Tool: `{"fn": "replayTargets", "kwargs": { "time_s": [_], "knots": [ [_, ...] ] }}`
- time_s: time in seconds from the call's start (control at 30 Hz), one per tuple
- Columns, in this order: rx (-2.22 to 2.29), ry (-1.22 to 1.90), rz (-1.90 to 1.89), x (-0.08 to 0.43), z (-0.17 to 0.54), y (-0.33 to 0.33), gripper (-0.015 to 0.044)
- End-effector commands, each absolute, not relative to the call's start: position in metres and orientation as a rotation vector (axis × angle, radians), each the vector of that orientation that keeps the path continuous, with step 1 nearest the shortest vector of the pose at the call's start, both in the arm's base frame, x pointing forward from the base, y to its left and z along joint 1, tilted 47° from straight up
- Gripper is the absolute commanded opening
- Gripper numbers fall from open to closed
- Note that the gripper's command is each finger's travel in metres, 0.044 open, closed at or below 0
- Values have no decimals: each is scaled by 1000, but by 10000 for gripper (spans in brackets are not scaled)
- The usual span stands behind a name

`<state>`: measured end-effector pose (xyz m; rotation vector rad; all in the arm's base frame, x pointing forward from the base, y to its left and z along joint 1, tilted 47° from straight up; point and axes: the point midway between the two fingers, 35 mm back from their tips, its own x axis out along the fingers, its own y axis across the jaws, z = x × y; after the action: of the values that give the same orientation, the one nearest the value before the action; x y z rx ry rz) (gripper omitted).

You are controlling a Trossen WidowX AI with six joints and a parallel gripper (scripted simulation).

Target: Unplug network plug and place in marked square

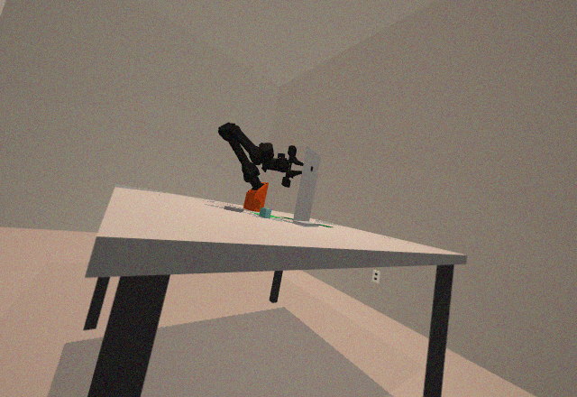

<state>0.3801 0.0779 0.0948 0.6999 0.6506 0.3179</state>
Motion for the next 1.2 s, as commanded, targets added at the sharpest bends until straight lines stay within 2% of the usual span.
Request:
{"fn": "replayTargets", "kwargs": {
  "time_s": [0.0,0.47,1.17],
  "knots": [
    [701,647,314,381,95,77,96],
    [701,647,314,381,95,77,3],
    [701,647,313,374,98,75,0]
  ]
}}
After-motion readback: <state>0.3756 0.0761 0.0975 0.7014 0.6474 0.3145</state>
